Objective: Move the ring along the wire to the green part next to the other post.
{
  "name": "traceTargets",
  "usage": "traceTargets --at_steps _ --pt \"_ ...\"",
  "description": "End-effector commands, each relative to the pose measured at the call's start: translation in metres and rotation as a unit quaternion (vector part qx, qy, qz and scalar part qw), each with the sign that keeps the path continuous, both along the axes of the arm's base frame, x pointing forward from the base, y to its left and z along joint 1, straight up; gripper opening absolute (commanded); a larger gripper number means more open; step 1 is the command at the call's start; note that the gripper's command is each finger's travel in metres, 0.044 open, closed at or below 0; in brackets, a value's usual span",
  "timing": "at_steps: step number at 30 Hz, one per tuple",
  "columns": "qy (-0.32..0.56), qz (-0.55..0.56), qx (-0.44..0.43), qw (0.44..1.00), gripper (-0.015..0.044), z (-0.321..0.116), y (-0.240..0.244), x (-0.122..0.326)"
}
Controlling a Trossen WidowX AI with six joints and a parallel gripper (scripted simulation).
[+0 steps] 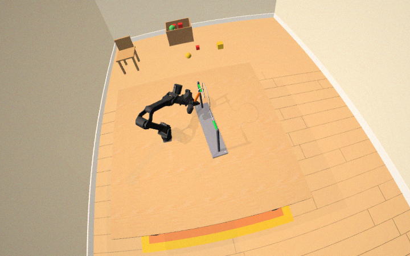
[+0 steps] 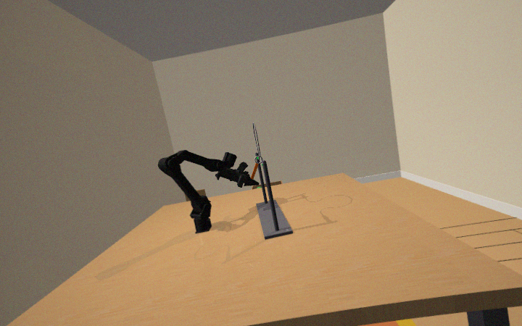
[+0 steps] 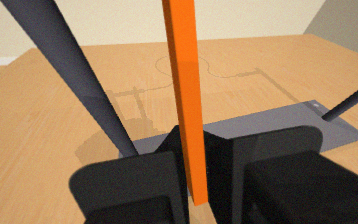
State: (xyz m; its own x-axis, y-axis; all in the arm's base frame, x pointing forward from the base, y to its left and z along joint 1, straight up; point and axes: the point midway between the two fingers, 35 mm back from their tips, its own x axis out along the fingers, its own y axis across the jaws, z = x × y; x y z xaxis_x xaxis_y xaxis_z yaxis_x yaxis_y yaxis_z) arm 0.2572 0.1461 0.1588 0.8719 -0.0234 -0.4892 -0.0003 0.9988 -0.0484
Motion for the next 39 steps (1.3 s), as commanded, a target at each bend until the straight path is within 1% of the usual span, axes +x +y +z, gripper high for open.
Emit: traceTargets --at_steps 1,14,26,39 --pt "0.000 -0.003 -0.001 1.000 -0.0150 -0.002 -0.001 0.000" --pt "0.000 -0.003 -0.001 1.000 -0.0150 -0.002 -0.001 0.000" --pt "0.001 0.000 -0.001 1.000 0.0160 0.000 0.000 -0.002" --pt "0.003 -0.003 -0.001 1.000 0.0160 0.019 0.001 -0.039"
